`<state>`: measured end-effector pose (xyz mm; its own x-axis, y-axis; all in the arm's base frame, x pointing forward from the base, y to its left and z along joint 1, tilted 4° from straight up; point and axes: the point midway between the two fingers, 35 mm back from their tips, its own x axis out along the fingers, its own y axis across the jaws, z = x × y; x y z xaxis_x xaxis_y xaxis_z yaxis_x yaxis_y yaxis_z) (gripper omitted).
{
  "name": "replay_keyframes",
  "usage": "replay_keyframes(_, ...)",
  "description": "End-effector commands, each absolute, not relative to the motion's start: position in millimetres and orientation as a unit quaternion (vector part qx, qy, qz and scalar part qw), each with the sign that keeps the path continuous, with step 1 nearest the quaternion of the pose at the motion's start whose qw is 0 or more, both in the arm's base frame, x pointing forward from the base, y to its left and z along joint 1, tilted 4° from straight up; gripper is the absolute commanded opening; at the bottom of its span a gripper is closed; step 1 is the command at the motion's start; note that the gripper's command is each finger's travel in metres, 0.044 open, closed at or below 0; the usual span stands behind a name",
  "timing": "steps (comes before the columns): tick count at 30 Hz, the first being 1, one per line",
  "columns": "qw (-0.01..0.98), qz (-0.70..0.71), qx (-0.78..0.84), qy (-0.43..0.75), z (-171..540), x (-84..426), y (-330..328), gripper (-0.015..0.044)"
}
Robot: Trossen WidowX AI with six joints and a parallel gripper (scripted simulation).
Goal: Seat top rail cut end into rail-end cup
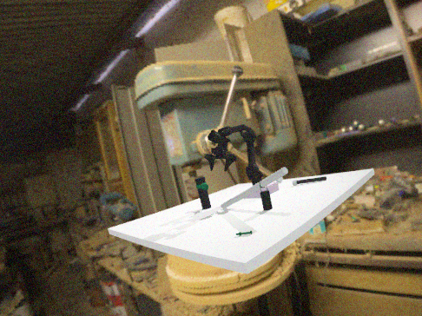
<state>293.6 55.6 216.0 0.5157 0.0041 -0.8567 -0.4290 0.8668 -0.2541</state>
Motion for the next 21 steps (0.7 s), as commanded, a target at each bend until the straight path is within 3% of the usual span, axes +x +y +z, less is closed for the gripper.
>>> replay_keyframes(1,0.79,0.167,-0.368,0.461,211.5,307.4,14.2,0.044)
replay_keyframes(9,0.644,0.236,-0.579,0.44,205.3,315.8,-58.0,0.044)
replay_keyframes(21,0.64,0.238,-0.583,0.44,205.1,315.8,-59.6,0.044)
